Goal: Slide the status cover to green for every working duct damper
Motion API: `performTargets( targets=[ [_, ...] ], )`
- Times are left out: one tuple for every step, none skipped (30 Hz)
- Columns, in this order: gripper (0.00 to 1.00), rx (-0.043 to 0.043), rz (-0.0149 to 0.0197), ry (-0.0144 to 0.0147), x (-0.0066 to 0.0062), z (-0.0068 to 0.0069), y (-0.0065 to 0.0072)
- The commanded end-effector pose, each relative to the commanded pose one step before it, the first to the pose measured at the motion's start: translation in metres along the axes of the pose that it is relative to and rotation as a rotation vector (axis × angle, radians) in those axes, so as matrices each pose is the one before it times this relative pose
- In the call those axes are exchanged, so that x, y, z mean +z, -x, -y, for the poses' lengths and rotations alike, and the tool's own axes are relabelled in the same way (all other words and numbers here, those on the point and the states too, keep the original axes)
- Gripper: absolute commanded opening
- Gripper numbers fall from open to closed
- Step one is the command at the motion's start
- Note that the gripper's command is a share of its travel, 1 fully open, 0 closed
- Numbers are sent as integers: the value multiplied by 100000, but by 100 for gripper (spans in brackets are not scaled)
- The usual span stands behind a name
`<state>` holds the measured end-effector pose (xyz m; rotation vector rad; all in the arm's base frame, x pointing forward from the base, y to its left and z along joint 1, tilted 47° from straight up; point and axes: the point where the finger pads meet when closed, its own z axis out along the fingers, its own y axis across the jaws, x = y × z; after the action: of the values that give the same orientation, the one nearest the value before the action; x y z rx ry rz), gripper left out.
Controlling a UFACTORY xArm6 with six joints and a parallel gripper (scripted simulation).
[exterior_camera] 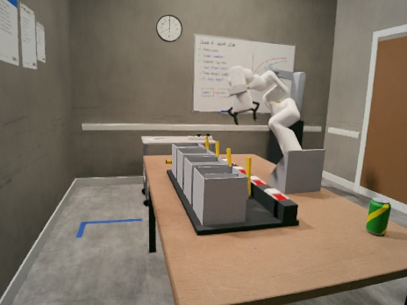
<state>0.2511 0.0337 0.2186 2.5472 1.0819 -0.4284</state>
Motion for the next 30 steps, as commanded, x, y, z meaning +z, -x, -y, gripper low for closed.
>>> performTargets(
  targets=[
    [100,1372,-91,553,-249,-401,-128],
    [100,2788,333,955,-307,-771,-164],
    [100,4718,551,1629,-488,-1315,-300],
    [100,6682,752,2332,-619,-1879,-483],
    [100,1893,207,666,-154,-532,-166],
    [100,2637,284,933,-203,-742,-240],
    [100,3303,348,1176,-234,-930,-317],
    [100,3319,342,1190,-212,-934,-341],
    [100,3148,316,1138,-178,-883,-345],
    [100,3103,303,1129,-154,-868,-359],
    [100,3113,296,1141,-133,-867,-380],
    [100,3113,288,1150,-111,-862,-399],
    [100,3099,278,1154,-89,-853,-416],
    [100,3091,269,1160,-67,-844,-433],
    [100,0,0,0,0,0,0],
    [100,0,0,0,0,0,0],
    [100,8841,720,3372,-94,-2409,-1267],
    [100,1725,131,667,8,-452,-280],
    [100,1477,110,574,13,-384,-244],
    [100,2458,178,960,31,-636,-412],
    [100,3278,227,1291,63,-839,-561],
    [100,3206,210,1274,86,-807,-566],
    [100,3026,187,1214,103,-748,-550],
    [100,3025,176,1224,125,-735,-563],
    [100,3056,166,1248,148,-728,-582],
    [100,3057,154,1259,170,-713,-595],
    [100,3047,141,1266,191,-695,-605],
    [100,3042,128,1276,212,-678,-615],
    [100,3041,115,1287,234,-661,-625],
    [100,3039,101,1298,255,-643,-634]
  ],
)
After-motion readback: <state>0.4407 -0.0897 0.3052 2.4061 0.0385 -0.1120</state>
